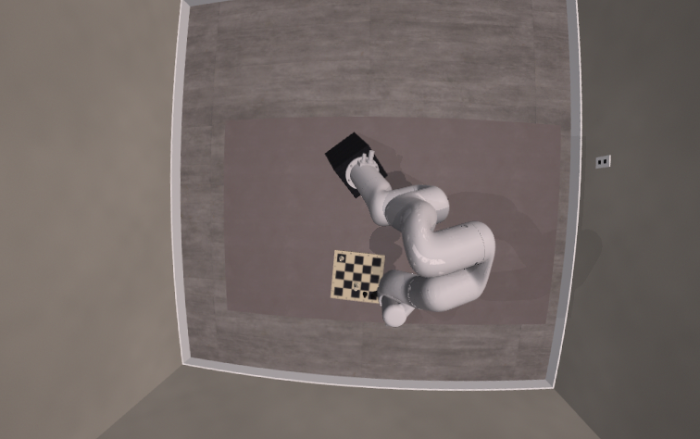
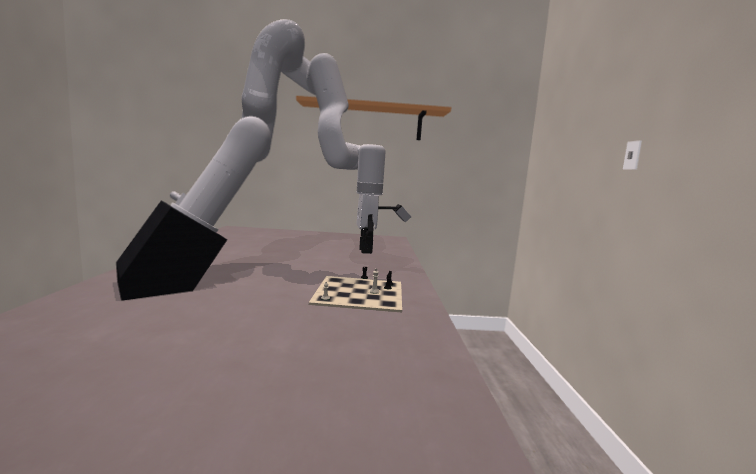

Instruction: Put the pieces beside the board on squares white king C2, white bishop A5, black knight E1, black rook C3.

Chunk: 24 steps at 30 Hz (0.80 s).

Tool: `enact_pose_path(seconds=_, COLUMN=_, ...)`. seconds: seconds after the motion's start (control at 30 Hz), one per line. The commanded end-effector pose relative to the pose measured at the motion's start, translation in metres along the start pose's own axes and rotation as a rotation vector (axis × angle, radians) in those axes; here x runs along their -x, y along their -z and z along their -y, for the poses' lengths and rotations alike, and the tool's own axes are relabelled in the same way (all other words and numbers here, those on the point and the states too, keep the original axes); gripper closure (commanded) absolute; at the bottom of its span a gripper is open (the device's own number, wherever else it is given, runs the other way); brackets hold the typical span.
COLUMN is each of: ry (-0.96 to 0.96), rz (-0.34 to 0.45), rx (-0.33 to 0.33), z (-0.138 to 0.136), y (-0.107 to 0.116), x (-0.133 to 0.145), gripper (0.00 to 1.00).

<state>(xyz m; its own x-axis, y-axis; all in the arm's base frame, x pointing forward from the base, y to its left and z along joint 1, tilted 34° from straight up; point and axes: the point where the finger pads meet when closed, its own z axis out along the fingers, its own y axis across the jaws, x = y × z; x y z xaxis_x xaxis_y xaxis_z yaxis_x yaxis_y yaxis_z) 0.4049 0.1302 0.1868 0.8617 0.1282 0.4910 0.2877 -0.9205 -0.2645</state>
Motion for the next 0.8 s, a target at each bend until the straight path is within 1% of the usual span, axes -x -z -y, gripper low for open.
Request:
enact_pose_path(seconds=0.0, ry=0.0, rz=-0.003, rx=0.0, z=0.0, y=-0.004, x=-0.001, gripper=0.63)
enact_pose_path(seconds=0.77, ry=0.0, rz=-0.003, rx=0.0, z=0.002, y=-0.034, x=-0.001, gripper=0.63)
